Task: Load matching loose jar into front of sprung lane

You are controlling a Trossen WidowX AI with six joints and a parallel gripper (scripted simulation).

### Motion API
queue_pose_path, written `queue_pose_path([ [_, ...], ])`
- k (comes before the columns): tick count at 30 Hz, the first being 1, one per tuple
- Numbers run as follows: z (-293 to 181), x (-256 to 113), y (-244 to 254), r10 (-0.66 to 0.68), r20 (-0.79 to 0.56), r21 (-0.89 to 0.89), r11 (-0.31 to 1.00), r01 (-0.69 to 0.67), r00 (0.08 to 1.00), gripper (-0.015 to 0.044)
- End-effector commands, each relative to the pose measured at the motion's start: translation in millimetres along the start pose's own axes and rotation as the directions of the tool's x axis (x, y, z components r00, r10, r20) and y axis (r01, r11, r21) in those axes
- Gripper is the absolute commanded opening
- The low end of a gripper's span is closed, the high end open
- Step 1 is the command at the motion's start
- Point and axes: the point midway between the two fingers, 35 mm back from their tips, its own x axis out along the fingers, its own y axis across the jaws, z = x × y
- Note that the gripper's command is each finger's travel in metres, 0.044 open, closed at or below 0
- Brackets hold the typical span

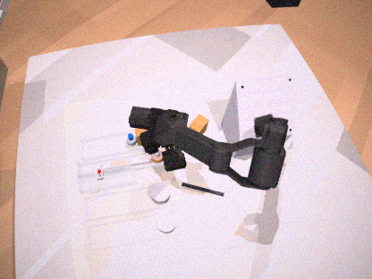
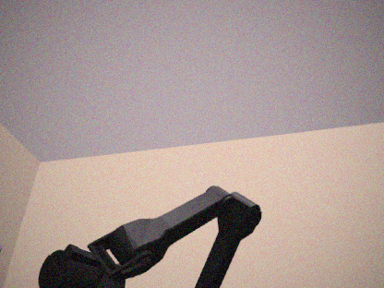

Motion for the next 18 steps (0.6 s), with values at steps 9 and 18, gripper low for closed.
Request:
queue_pose_path([
  [9, 6.4, -0.7, 0.8, 0.004, 0.005, 0.001, 1.000, -0.004, 1.000, 0.0000],
  [18, 9.7, -0.7, 0.9, 0.004, 0.005, 0.001, 1.000, -0.004, 1.000, 0.0000],
])
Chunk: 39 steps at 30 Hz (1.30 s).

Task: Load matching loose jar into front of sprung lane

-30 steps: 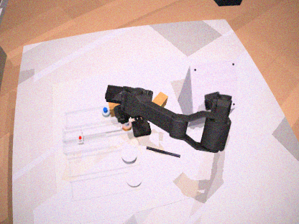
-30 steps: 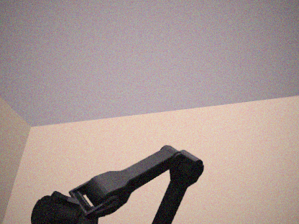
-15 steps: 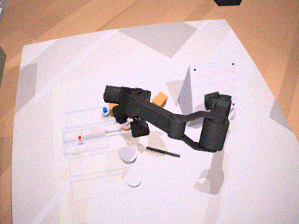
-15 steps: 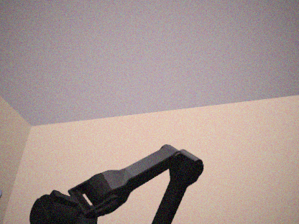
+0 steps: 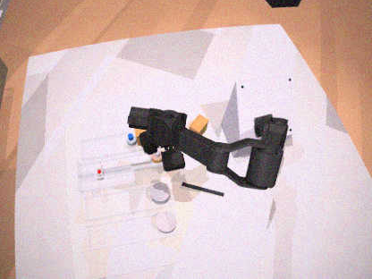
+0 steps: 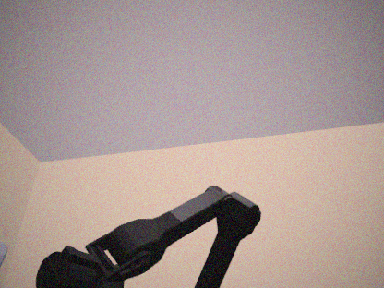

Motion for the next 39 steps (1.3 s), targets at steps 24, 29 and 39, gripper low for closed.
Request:
queue_pose_path([
  [24, 16, -3, 1, 0.001, 0.017, -0.011, 1.000, 0.000, 1.000, 0.0000],
  [29, 18, -3, 1, 0.001, 0.017, -0.012, 1.000, 0.000, 1.000, 0.0000],
  [39, 22, -3, 2, 0.001, 0.018, -0.012, 1.000, 0.000, 1.000, 0.0000],
])
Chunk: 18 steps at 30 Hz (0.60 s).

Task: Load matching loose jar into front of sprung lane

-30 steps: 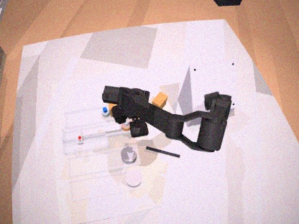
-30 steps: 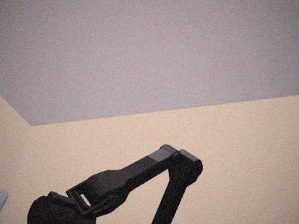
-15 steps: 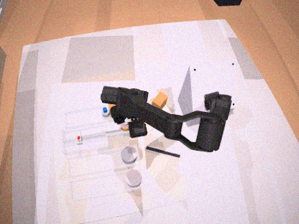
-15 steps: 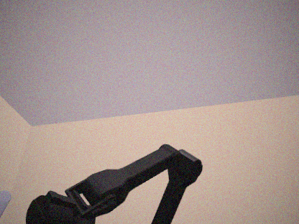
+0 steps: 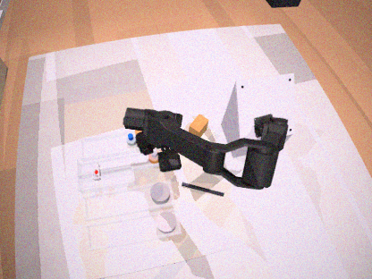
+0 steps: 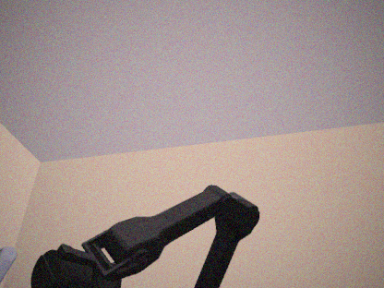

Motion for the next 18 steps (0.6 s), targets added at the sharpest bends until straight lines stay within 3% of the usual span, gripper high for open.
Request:
queue_pose_path([
  [1, 12.2, -3.1, 1.5, 0.000, 0.026, -0.023, 1.000, 0.000, 1.000, 0.0000],
  [18, 18.3, -4.1, 2.0, 0.000, 0.027, -0.023, 1.000, 0.000, 1.000, 0.0000],
])
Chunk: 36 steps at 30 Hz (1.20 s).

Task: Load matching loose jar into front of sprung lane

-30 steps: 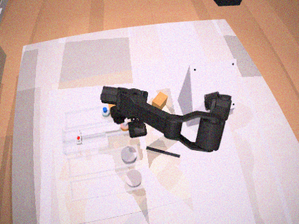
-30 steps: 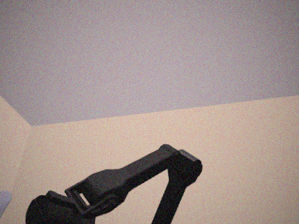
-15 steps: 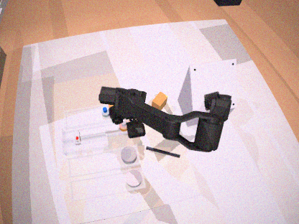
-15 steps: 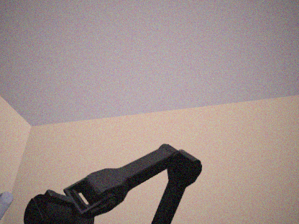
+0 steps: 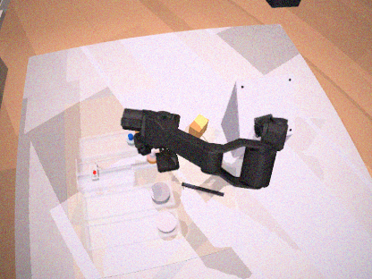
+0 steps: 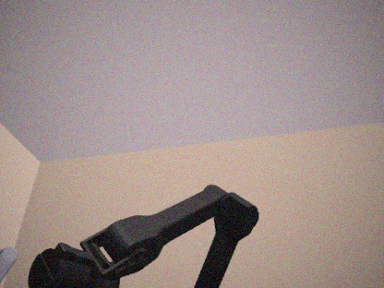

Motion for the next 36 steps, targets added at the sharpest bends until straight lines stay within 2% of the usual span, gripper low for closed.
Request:
queue_pose_path([
  [1, 12, -4, 2, 0.001, 0.028, -0.022, 1.000, 0.000, 1.000, 0.0000],
  [36, 25, -7, 3, 0.001, 0.028, -0.022, 1.000, 0.000, 1.000, 0.0000],
])
